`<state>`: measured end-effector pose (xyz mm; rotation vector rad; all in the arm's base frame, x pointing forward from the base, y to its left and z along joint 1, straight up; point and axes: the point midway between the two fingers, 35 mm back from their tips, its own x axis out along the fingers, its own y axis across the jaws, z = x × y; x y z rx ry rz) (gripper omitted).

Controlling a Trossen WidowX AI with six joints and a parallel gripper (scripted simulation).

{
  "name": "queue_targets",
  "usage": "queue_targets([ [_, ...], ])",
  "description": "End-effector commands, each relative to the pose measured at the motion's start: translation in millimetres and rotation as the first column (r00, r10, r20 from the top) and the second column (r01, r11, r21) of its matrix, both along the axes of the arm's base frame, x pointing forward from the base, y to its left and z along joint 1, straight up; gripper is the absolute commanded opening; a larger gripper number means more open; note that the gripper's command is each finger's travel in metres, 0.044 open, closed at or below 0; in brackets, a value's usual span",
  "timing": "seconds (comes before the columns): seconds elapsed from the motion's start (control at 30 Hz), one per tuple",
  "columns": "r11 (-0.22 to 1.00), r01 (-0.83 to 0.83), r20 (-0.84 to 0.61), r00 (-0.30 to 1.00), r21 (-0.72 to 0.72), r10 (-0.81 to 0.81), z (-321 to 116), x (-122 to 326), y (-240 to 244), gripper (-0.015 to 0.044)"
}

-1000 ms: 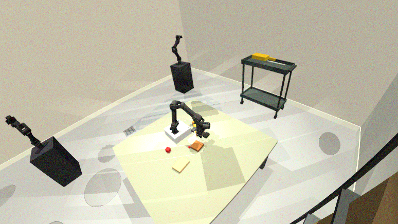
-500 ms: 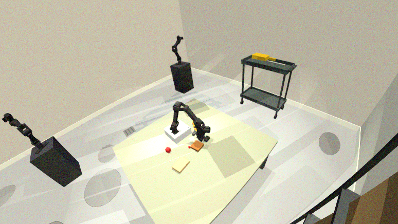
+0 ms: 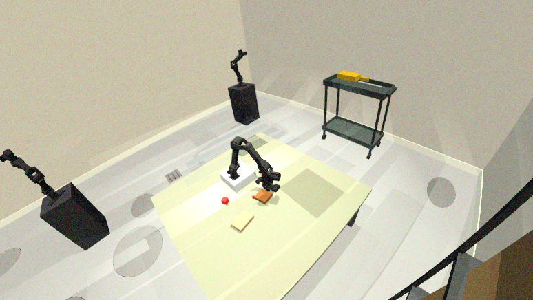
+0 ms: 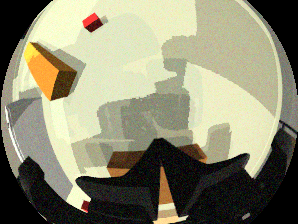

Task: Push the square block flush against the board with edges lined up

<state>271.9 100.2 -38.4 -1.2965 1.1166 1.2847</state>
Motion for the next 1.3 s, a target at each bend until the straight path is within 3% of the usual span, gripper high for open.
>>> queue_targets([
  [0.0,1.0,0.001,0.002,1.0,-0.01,-0.001,-0.5,2.2,-11.1,0.0],
  [1.27,1.0,0.002,0.003,1.0,-0.017,-0.002,-0.8,8.1,-74.1,0.0],
])
